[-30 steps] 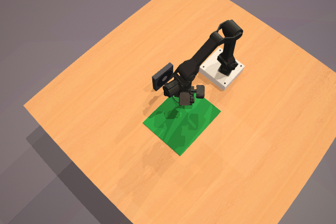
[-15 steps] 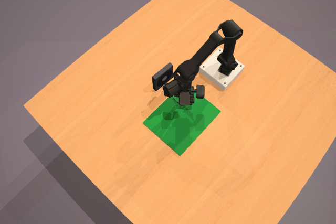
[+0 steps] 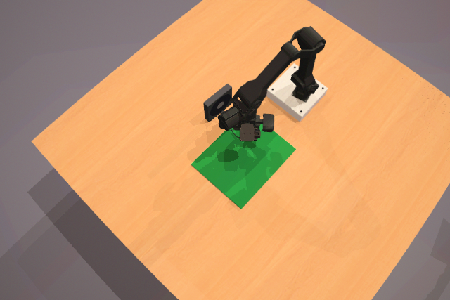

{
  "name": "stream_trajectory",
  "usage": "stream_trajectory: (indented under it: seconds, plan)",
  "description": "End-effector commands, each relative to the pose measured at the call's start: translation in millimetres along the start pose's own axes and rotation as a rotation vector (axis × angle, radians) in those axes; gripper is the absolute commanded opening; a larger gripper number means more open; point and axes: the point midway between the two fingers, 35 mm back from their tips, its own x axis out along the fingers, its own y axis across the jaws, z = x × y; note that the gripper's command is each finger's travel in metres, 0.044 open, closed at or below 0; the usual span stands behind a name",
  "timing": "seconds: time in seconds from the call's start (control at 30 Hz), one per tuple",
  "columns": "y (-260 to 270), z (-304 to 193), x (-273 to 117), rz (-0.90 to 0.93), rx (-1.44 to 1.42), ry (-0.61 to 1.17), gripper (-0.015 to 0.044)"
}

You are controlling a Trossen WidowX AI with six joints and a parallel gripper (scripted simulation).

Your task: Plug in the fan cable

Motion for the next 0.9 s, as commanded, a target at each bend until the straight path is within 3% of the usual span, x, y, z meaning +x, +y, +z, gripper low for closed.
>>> stream_trajectory:
  seconds: [0.0, 0.87]
  plan:
    - [0, 0, 2, 0.002, 0.001, 0.0, 0.0]
    - [0, 0, 14, 0.004, 0.001, -0.001, 0.0]
